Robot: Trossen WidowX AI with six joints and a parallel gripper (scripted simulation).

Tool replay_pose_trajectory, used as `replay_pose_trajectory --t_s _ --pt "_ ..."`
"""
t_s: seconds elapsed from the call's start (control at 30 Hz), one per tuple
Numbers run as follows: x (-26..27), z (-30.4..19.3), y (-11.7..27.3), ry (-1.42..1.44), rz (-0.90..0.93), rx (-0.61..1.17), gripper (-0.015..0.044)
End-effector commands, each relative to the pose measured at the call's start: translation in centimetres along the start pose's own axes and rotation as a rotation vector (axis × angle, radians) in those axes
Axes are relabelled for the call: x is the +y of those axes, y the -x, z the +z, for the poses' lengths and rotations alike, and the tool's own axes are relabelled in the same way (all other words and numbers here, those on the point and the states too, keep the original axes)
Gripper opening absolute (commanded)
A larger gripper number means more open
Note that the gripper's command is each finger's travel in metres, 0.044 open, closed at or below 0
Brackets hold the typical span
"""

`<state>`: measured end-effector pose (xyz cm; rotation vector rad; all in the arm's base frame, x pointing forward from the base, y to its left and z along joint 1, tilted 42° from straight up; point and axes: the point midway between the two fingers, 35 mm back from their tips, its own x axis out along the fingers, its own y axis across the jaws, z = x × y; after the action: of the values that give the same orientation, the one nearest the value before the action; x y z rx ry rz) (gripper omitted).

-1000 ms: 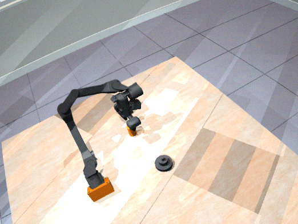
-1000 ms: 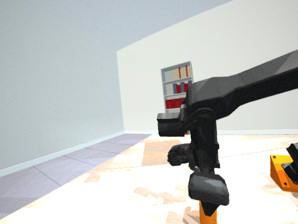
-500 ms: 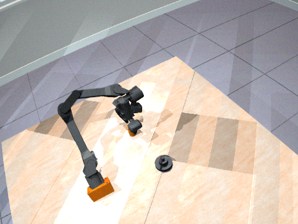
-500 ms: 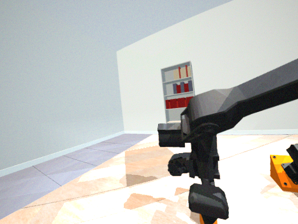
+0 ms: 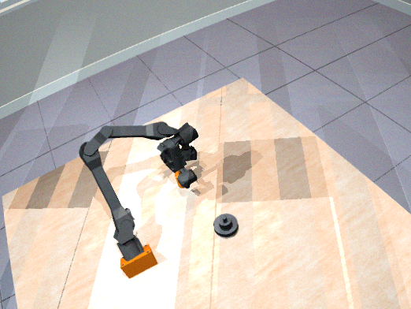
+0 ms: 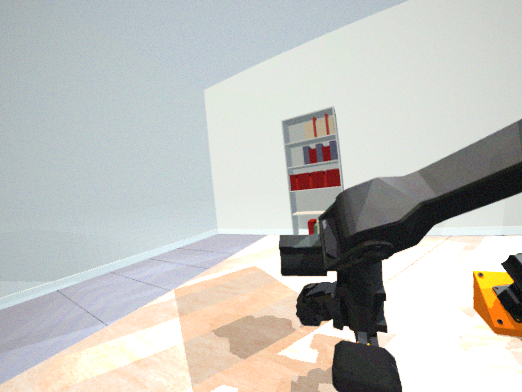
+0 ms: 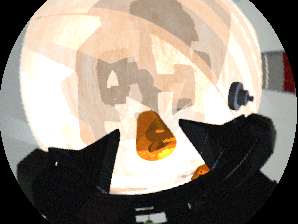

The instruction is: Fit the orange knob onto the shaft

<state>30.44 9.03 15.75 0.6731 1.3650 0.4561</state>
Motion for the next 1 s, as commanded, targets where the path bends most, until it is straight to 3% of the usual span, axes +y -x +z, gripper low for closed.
replay_pose_trajectory --t_s 0.0,0.17,0.47,0.7,0.9,0.97 --pt "-0.1 -0.1 -0.6 -0.004 -0.002 0.000 0.0440" --pt "0.0 -0.1 -1.1 -0.004 -0.001 0.000 0.0440" --pt "0.0 -0.1 -1.1 -0.004 -0.001 0.000 0.0204" --pt "0.0 -0.1 -1.1 -0.004 -0.001 0.000 0.0157" --pt "-0.4 0.3 1.1 -0.006 -0.007 -0.011 0.0000" --pt "-0.6 0.4 2.3 -0.008 -0.010 -0.018 0.0000"
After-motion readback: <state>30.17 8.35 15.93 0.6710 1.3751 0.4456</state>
